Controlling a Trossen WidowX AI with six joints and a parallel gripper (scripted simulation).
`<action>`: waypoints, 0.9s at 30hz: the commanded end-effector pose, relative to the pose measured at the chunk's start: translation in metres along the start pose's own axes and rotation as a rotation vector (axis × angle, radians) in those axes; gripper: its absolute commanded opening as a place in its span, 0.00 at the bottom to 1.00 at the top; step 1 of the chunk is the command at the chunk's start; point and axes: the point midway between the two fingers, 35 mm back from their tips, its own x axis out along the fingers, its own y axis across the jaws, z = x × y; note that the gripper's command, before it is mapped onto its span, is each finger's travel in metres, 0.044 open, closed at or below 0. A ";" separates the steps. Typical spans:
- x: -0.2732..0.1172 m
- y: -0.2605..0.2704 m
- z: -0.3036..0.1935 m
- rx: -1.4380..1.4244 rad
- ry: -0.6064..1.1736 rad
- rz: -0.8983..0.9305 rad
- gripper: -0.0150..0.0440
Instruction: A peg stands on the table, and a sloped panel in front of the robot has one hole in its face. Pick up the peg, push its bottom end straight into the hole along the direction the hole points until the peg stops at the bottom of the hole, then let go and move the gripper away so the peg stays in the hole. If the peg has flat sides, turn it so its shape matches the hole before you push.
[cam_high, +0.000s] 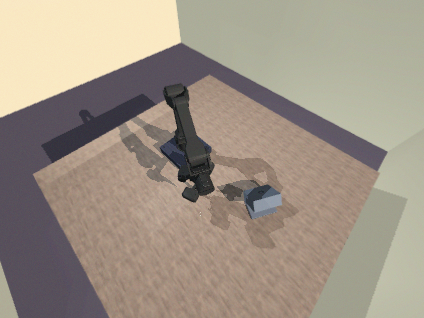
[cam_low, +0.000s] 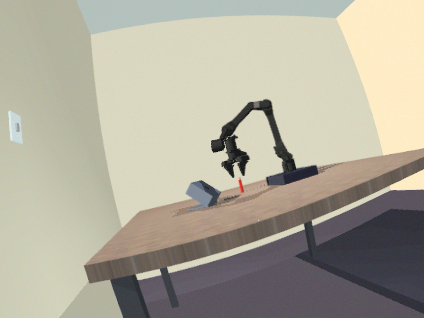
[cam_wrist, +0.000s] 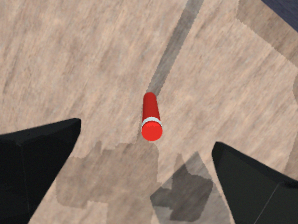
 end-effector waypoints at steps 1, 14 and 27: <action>0.010 0.000 0.001 0.005 -0.010 -0.005 1.00; 0.031 0.000 0.001 0.005 -0.010 -0.005 1.00; 0.047 -0.002 0.002 0.005 -0.010 -0.006 1.00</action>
